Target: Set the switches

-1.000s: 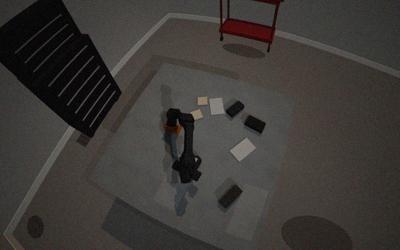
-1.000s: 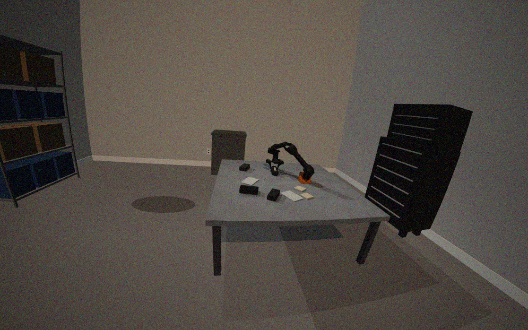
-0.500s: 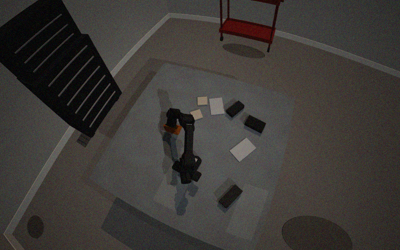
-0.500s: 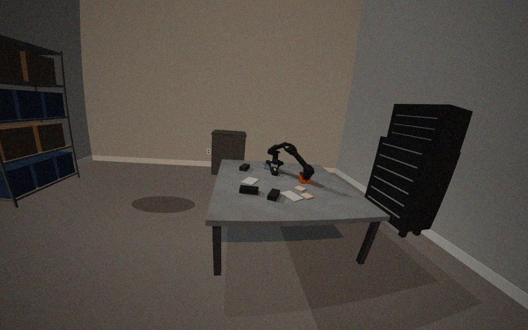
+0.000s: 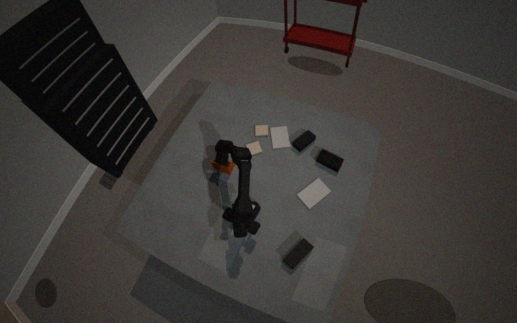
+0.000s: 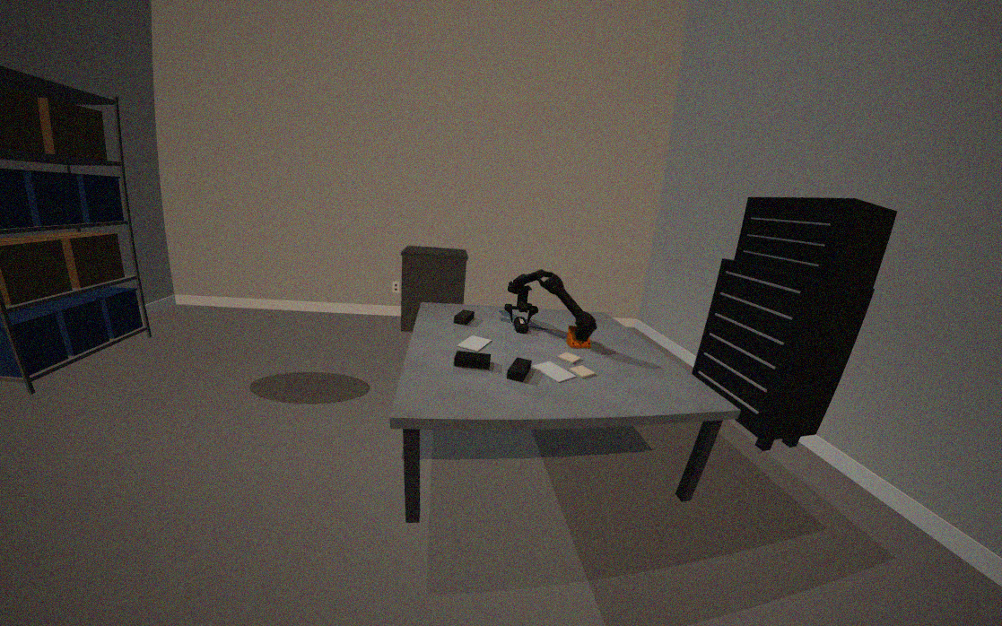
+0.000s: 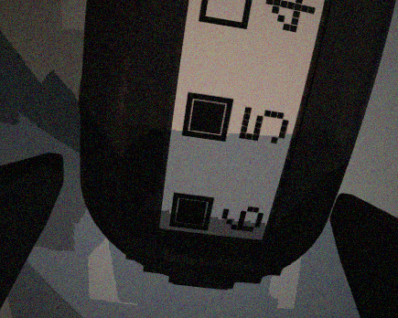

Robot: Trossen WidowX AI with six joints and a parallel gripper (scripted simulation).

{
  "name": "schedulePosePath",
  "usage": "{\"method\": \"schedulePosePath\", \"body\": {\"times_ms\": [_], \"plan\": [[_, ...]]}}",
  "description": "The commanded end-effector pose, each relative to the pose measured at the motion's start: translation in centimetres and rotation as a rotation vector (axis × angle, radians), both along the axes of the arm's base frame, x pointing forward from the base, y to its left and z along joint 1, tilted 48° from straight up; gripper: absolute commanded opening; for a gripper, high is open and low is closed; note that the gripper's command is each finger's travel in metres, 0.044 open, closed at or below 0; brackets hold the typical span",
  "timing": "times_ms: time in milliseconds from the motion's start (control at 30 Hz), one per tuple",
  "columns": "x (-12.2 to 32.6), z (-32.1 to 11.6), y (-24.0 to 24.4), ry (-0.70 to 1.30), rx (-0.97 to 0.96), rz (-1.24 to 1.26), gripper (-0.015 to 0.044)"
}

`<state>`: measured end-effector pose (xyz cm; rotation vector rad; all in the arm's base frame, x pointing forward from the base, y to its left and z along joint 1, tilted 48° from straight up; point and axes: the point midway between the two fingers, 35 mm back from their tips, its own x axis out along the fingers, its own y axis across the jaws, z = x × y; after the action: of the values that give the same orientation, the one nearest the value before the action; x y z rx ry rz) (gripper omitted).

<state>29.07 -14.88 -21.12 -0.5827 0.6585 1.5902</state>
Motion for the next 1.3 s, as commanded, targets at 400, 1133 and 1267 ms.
{"method": "schedulePosePath", "body": {"times_ms": [400,1133,1267], "plan": [[0.5,7.0,1.4,0.002,0.004,0.0,0.044],[0.4,7.1,1.3,0.05,-0.003,-0.077,0.0335],[0.0,7.3,0.9,0.18,-0.011,-0.285,0.023]]}}
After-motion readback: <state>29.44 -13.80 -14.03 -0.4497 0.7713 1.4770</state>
